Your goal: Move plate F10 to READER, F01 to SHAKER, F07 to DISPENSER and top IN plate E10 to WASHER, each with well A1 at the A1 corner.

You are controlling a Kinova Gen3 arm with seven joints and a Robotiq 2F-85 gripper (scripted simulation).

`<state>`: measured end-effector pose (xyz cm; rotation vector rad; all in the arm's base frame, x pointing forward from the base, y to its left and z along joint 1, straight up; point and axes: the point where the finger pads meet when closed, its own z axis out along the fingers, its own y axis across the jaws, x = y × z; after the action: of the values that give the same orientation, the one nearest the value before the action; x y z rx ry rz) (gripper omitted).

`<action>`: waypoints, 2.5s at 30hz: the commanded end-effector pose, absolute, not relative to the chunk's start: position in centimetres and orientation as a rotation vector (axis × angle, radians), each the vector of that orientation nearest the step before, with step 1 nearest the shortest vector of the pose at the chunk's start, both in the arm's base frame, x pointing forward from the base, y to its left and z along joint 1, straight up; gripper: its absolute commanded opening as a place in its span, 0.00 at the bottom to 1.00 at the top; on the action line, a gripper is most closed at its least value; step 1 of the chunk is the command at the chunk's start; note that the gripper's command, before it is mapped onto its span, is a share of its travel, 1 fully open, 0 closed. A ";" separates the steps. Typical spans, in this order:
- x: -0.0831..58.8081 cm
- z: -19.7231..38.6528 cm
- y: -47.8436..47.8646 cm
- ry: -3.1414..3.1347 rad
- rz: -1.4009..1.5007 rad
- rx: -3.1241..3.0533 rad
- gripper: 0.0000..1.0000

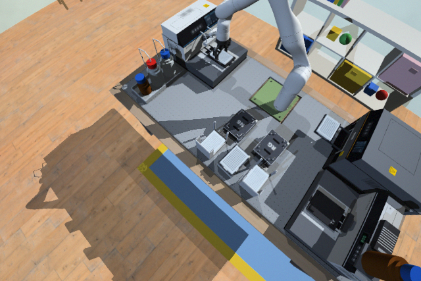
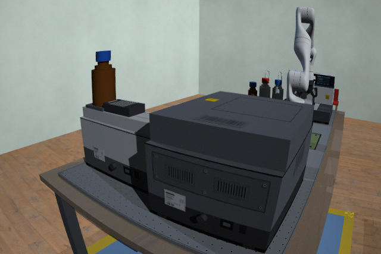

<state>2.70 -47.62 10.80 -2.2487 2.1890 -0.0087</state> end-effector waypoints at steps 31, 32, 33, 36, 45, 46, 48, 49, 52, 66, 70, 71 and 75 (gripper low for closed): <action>2.7 11.9 -47.7 2.190 -0.011 -2.250 0.94; 2.7 11.9 -47.7 2.190 -0.011 -2.250 0.94; 2.7 11.9 -47.7 2.190 -0.011 -2.250 0.94; 2.7 12.0 -47.7 2.190 -0.011 -2.250 0.94; 2.7 12.7 -47.7 2.190 -0.011 -2.250 0.94; 2.7 12.7 -47.7 2.190 -0.011 -2.250 0.94; 2.7 12.9 -47.7 2.190 -0.011 -2.250 0.94; 2.7 13.0 -47.7 2.190 -0.011 -2.250 0.94; 2.7 13.4 -47.7 2.190 -0.011 -2.250 0.94; 2.7 15.0 -47.7 2.190 -0.011 -2.250 0.94; 2.7 15.5 -47.7 2.190 -0.011 -2.250 0.94; 2.7 15.7 -47.7 2.190 -0.011 -2.250 0.94; 2.7 16.2 -47.7 2.190 -0.011 -2.250 0.94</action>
<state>2.67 -47.62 15.78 -2.2487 2.1891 -0.0086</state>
